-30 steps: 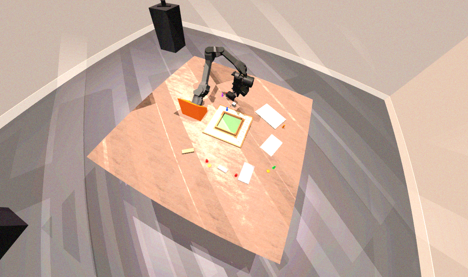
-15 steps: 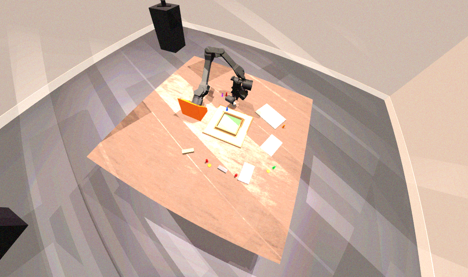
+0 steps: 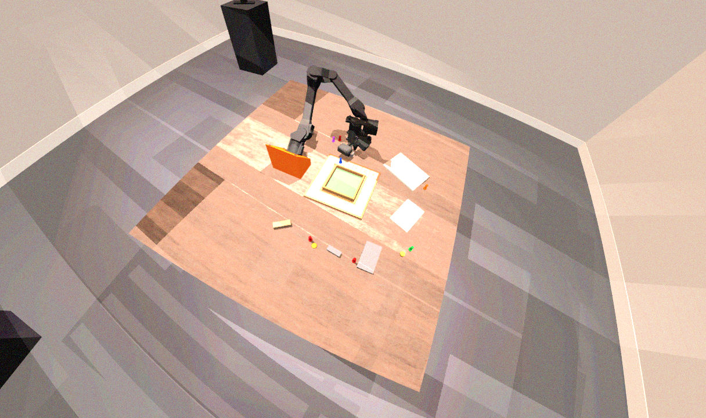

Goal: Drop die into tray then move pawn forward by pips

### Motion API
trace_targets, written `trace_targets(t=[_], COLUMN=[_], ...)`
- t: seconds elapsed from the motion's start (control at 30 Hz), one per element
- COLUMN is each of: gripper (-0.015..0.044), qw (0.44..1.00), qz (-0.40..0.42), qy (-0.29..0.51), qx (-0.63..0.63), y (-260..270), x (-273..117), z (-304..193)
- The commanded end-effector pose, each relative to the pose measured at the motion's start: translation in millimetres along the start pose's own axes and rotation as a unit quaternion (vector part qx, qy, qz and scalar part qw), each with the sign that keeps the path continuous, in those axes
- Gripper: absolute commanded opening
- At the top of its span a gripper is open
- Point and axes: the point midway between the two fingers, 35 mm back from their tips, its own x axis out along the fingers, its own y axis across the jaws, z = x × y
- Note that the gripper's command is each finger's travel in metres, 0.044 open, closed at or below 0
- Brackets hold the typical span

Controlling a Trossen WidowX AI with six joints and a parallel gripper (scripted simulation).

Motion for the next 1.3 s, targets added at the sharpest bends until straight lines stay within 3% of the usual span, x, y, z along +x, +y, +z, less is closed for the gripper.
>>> trace_targets(t=[0.0,0.07,0.23,0.53,0.63,1.27], gripper=[0.0275,0.0275,0.0144,0.0084,0.0005,0.0000], qw=[1.000,1.000,1.000,1.000,1.000,1.000], qz=[-0.003,-0.003,-0.003,-0.003,-0.004,-0.010], qy=[0.001,0.001,0.001,0.001,0.001,0.001], qx=[0.003,0.003,0.003,0.003,0.003,0.004], y=[-2,-2,-2,-2,-2,5], x=[7,8,8,8,4,-95], z=[-1,-1,-1,-1,0,0])
